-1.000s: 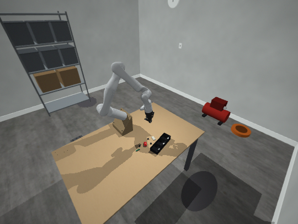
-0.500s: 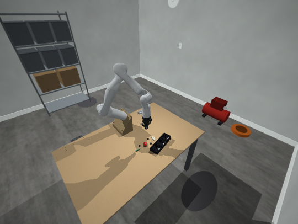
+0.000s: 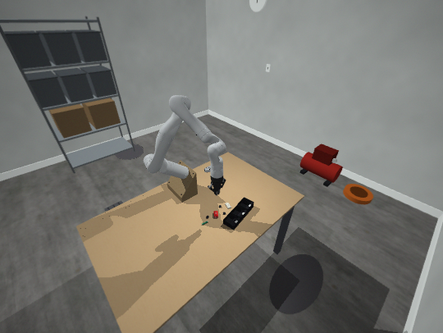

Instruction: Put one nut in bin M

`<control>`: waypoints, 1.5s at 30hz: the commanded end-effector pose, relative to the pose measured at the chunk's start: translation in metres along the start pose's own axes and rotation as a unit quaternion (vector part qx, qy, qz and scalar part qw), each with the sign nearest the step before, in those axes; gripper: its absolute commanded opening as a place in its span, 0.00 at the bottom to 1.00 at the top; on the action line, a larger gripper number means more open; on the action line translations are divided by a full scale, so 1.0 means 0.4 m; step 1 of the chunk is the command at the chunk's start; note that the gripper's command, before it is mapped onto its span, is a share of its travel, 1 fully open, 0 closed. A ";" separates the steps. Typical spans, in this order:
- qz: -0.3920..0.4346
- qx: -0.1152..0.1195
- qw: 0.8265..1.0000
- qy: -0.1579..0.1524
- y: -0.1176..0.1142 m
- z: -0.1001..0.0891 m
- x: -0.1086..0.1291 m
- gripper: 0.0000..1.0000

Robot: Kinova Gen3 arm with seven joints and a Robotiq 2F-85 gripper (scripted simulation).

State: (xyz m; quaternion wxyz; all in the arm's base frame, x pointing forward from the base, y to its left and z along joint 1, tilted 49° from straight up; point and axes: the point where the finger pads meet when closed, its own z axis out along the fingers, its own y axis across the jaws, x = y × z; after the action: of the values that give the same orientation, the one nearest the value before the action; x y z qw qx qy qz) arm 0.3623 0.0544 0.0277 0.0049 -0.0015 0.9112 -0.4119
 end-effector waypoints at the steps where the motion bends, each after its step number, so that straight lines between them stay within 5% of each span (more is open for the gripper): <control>1: 0.066 0.000 0.998 -0.002 0.008 0.044 -0.039 0.09; 7: 0.207 0.000 0.978 0.001 0.034 0.143 -0.103 0.09; 9: 0.207 0.000 0.978 0.001 0.034 0.143 -0.103 0.09; 19: 0.439 0.000 0.899 0.002 0.079 0.307 -0.216 0.09; 24: 0.543 0.000 0.840 0.002 0.079 0.307 -0.217 0.09; 26: 0.543 0.000 0.840 0.002 0.079 0.307 -0.217 0.09; 41: 0.817 0.000 0.577 0.001 0.084 0.302 -0.217 0.09; 43: 0.817 0.000 0.577 0.001 0.084 0.302 -0.217 0.09; 45: 0.848 0.001 0.530 0.000 0.084 0.302 -0.217 0.09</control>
State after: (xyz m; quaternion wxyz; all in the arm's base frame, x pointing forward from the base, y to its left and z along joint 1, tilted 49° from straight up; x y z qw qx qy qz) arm 0.4504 -0.0147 -0.0754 0.3378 0.7516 0.5193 -0.2266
